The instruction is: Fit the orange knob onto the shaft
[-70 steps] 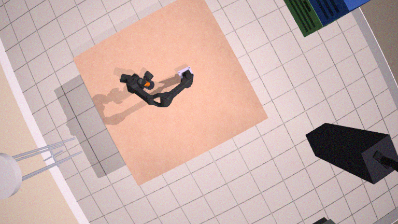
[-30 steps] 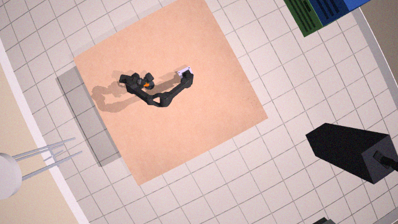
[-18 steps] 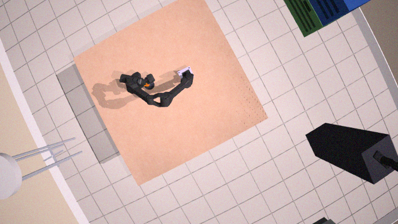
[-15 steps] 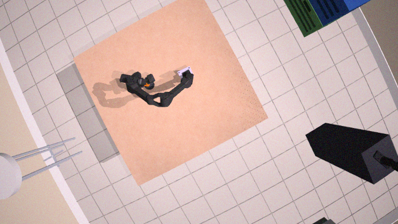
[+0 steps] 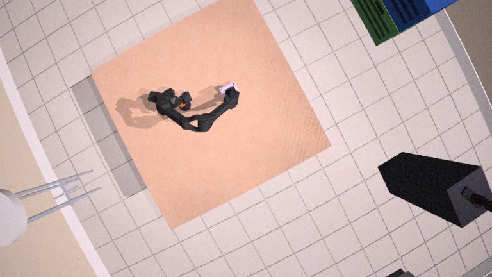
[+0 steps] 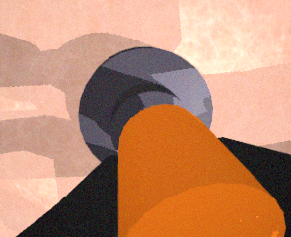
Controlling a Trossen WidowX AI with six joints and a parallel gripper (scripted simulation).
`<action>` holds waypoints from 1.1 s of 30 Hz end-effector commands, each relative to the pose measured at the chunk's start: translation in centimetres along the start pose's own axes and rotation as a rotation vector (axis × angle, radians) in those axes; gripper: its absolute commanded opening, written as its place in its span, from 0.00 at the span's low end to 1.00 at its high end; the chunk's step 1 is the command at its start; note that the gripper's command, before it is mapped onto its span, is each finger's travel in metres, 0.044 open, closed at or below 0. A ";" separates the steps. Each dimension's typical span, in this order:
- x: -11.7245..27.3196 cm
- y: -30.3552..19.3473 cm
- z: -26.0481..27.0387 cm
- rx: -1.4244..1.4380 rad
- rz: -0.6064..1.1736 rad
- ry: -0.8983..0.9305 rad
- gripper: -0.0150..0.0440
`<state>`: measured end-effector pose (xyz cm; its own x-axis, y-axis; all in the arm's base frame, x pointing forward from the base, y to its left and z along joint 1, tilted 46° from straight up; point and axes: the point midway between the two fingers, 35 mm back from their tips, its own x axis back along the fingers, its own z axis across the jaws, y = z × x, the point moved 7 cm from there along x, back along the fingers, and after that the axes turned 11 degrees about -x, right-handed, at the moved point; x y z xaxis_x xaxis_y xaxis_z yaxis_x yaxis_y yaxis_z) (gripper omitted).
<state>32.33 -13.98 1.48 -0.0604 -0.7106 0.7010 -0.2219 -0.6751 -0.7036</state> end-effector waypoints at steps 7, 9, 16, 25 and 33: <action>0.4 -0.1 0.5 -0.003 -0.006 0.005 0.25; 0.3 -0.2 0.5 -0.003 -0.005 0.005 0.25; 0.3 -0.1 0.4 -0.003 -0.005 0.005 0.25; 0.1 0.0 0.1 -0.003 -0.005 0.005 0.25; -0.1 0.0 0.0 -0.003 -0.005 0.005 0.25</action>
<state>32.44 -13.94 1.49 -0.0644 -0.7071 0.7042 -0.2206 -0.6781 -0.7011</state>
